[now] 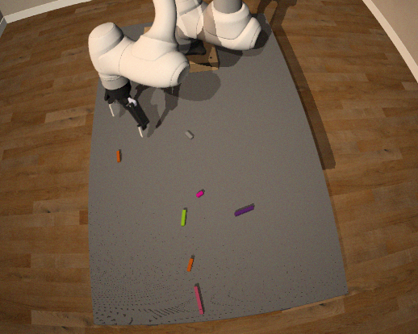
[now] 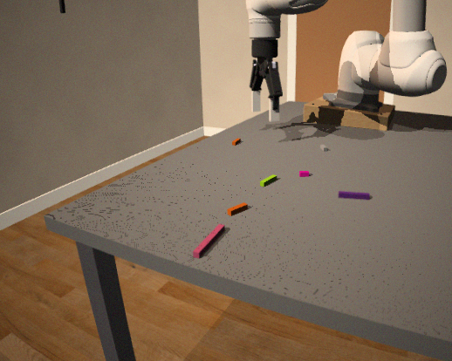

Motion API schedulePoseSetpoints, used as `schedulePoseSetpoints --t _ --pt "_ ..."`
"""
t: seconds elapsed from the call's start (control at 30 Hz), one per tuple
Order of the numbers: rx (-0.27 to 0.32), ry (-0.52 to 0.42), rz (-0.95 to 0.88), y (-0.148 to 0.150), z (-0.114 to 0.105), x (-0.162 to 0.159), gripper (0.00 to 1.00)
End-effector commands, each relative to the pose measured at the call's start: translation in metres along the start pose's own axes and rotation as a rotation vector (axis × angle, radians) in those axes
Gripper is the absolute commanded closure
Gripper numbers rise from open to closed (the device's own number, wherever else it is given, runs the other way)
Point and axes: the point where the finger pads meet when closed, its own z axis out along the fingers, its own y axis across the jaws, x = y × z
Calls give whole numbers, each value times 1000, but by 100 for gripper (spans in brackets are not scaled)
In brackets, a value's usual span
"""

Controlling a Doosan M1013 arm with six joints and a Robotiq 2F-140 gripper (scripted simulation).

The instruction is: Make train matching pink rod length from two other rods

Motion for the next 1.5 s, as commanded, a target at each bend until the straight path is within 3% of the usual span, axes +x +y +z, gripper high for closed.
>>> schedulePoseSetpoints --t 0.0,0.57,0.73,0.77,1.23,1.3,1.33,1.47 --pt "0 0 0 0 0 0 0" --pt "0 0 0 0 0 0 0" --pt "0 0 -81 -22 -2 14 0" --pt "0 1 -165 -46 -3 28 0" --pt "-1 1 -546 -169 -4 73 0" --pt "-1 1 -546 -169 -4 73 0" --pt "-1 1 -622 -195 -3 78 0" --pt "0 0 -718 -230 -1 82 0"
